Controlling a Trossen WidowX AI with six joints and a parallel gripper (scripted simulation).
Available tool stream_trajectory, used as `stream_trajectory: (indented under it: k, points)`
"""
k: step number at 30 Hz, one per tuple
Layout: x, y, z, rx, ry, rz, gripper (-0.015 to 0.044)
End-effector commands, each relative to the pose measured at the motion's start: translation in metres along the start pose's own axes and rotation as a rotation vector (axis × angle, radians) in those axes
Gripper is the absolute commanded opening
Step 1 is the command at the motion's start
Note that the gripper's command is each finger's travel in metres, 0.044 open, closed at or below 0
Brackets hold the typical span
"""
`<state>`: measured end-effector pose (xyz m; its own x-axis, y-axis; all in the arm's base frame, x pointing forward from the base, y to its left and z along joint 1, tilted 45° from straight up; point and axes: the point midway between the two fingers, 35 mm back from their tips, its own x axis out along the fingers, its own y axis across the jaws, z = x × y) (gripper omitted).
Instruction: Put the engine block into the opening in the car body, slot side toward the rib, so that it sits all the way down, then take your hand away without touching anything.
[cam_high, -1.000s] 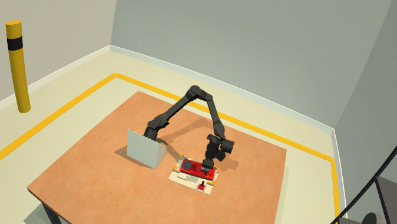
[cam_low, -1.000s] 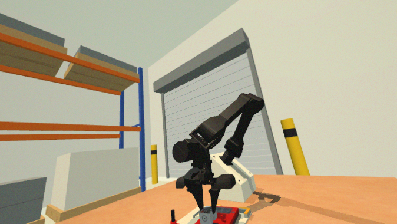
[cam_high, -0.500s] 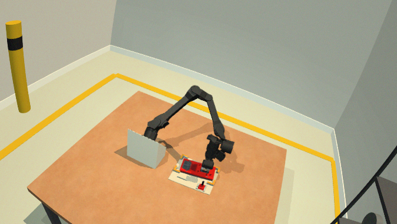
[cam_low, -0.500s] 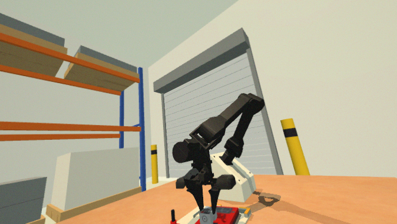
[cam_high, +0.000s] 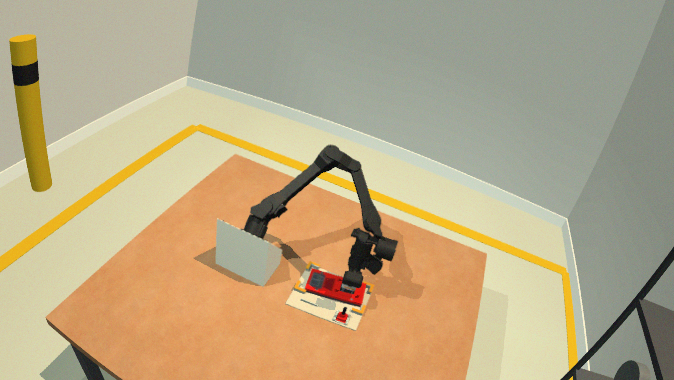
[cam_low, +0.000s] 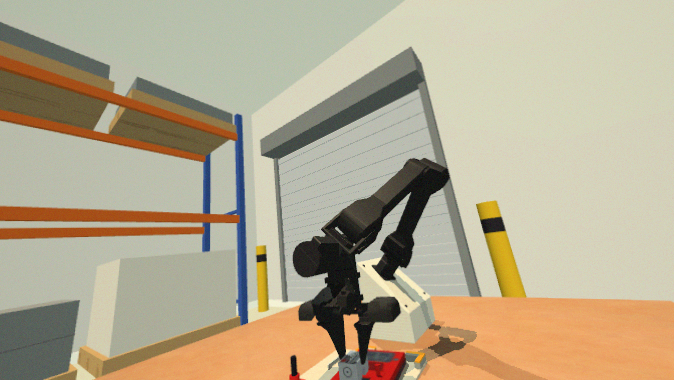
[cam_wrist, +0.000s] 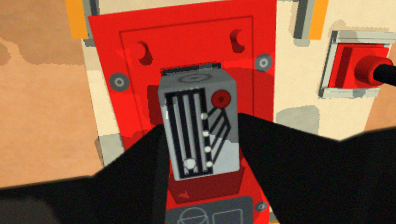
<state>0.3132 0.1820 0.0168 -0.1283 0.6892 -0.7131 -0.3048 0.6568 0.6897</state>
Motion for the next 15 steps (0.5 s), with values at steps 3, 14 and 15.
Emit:
stream_trajectory:
  k: [3,14,15]
  points:
    - [0.0018,-0.0005,-0.0008,0.005,0.002,0.003,0.0158]
    - [0.0027,-0.0005,-0.0008,0.005,0.002,0.003,0.0158]
    - [0.0028,-0.0006,-0.0008,0.005,0.002,0.003,0.0158]
